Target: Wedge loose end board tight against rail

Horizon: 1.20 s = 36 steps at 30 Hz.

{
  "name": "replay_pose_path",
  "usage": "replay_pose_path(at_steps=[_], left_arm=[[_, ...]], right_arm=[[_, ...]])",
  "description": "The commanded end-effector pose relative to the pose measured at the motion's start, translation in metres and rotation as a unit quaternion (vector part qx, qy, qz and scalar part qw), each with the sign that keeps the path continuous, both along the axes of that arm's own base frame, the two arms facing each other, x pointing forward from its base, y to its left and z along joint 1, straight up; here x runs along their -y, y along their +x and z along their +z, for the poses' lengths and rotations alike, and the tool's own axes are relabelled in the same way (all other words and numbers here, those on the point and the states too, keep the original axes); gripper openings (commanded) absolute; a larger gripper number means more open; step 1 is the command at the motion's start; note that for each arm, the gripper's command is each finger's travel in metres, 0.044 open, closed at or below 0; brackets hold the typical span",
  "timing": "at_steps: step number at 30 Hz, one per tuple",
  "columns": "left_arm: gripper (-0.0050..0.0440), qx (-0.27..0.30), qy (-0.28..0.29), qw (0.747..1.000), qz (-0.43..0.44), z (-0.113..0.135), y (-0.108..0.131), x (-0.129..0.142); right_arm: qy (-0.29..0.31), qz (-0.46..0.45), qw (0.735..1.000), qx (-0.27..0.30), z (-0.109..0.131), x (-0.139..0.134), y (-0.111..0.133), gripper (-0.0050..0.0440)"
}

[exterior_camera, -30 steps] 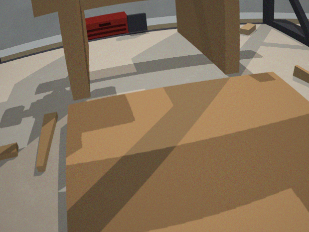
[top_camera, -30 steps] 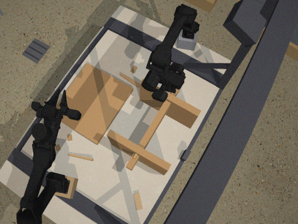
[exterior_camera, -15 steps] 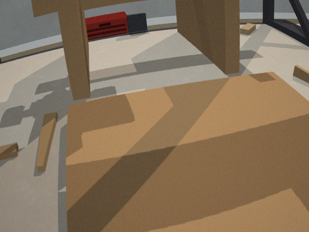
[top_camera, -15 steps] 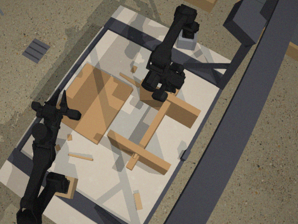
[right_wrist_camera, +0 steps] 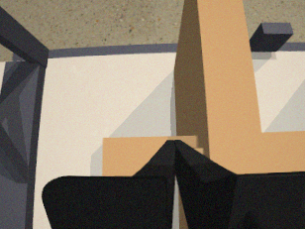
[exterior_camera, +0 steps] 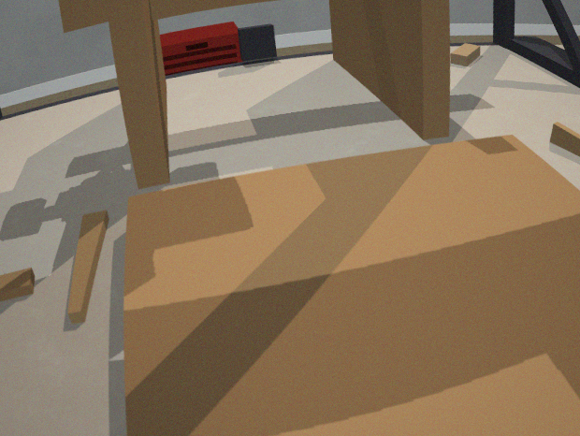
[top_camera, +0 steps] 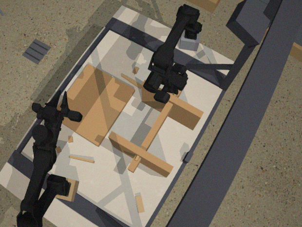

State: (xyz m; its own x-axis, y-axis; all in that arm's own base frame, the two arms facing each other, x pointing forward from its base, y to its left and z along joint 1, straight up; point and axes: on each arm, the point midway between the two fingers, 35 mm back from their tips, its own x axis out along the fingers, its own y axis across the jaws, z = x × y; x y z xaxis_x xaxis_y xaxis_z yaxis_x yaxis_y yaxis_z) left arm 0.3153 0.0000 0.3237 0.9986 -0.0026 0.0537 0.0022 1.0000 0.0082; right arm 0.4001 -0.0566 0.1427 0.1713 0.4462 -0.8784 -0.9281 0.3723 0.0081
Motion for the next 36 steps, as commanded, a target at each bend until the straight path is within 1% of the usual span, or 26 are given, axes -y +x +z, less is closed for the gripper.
replay_pose_path(at_steps=[1,6,7,8,9,17,20,25,28,31,36], left_arm=[[0.0096,0.014,0.001,1.0,0.001,0.013,-0.001,0.0],[0.0096,0.014,0.001,1.0,0.001,0.013,-0.001,0.0],[0.0096,0.014,0.001,1.0,0.001,0.013,-0.001,0.0],[0.0096,0.014,0.001,1.0,0.001,0.013,-0.001,0.0],[0.0096,0.014,0.001,1.0,0.001,0.013,-0.001,0.0],[0.0096,0.014,0.001,1.0,0.001,0.013,-0.001,0.0],[0.0096,0.014,0.001,1.0,0.001,0.013,-0.001,0.0],[0.0096,0.014,0.001,1.0,0.001,0.013,-0.001,0.0],[0.0096,0.014,0.001,1.0,0.001,0.013,-0.001,0.0],[0.0096,0.014,0.001,1.0,0.001,0.013,-0.001,0.0],[0.0096,0.014,0.001,1.0,0.001,0.013,-0.001,0.0]], right_arm=[[-0.004,0.0,0.999,-0.05,-0.034,0.003,-0.005,-0.005],[-0.004,0.0,0.999,-0.05,-0.034,0.003,-0.005,-0.005],[-0.009,0.0,0.999,0.032,0.022,0.002,0.002,-0.005],[-0.007,0.0,1.0,0.028,0.018,0.001,0.002,-0.005],[-0.009,0.0,0.999,0.032,0.022,0.002,0.002,-0.005],[-0.009,0.0,0.999,0.031,0.021,0.002,0.002,-0.005],[-0.009,0.0,0.999,0.031,0.03,0.006,-0.001,-0.005],[-0.005,0.0,1.0,0.019,0.029,0.011,-0.001,-0.005],[-0.005,0.0,1.0,0.018,0.038,0.015,-0.003,-0.005],[-0.005,0.0,1.0,0.018,0.038,0.015,-0.003,-0.005],[-0.005,0.0,1.0,0.016,0.048,0.021,-0.006,-0.005]])
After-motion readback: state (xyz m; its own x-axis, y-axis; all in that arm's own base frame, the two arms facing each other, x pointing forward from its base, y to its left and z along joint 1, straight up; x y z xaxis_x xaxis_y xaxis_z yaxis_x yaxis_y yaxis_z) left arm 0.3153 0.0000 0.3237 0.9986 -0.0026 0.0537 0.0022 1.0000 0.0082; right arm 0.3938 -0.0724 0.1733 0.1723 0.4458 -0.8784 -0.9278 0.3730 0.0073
